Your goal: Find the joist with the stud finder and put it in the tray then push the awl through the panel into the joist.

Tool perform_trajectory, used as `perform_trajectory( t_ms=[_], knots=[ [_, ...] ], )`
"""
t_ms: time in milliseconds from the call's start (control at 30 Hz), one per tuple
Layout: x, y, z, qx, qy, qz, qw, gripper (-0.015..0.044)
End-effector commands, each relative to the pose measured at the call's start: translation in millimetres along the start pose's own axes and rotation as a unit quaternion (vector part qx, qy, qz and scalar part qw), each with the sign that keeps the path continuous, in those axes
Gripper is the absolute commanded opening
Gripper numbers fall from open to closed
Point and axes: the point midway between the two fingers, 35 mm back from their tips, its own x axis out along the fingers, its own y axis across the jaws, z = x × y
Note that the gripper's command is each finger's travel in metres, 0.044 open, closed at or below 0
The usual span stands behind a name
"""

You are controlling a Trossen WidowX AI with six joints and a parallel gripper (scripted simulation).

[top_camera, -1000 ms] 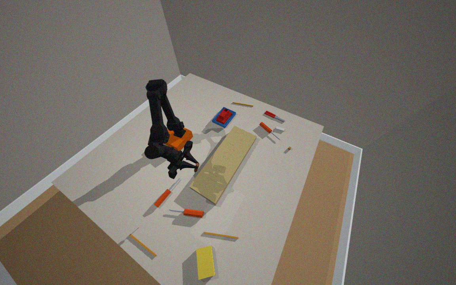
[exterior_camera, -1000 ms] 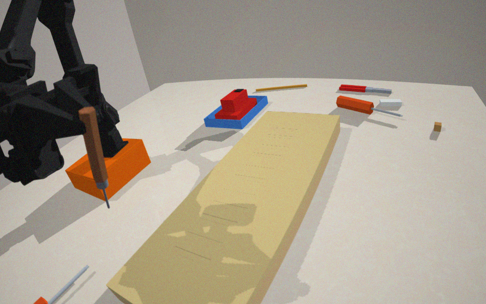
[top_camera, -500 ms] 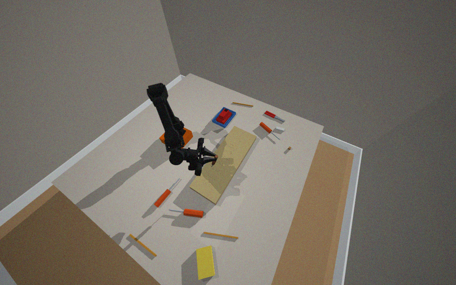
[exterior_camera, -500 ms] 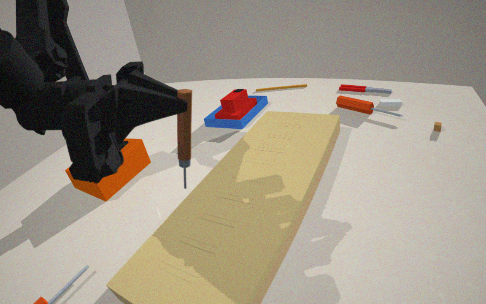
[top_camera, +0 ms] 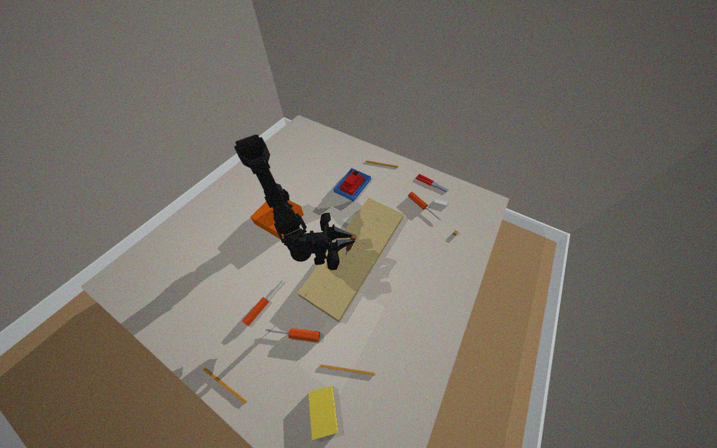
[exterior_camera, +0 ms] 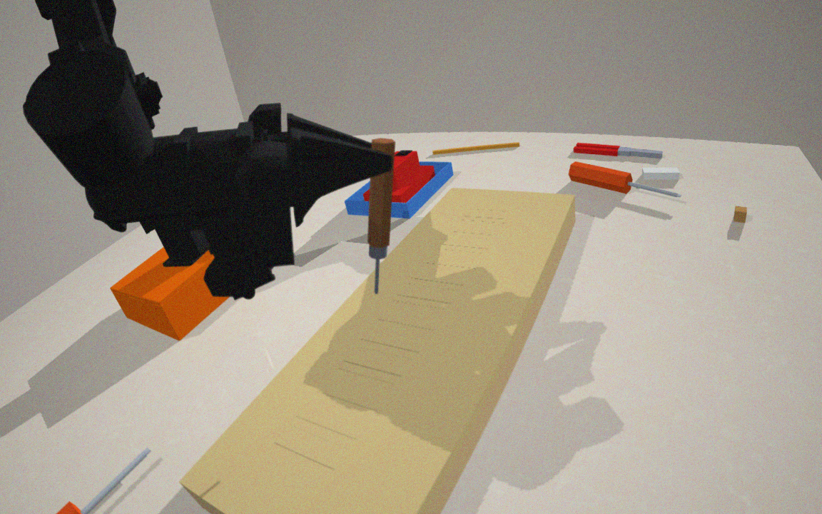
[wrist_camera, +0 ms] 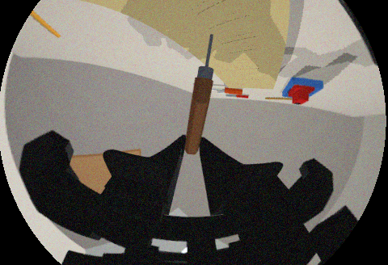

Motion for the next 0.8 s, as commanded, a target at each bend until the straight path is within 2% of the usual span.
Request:
perform_trajectory(
  t_ms=[0, 767],
  knots=[
    [1.7, -0.1, -1.1, -0.005, 0.003, -0.005, 1.000, 0.0000],
    [7.0, 0.8, 20.0, -0.005, 0.003, -0.005, 1.000, 0.0000]
  ],
)
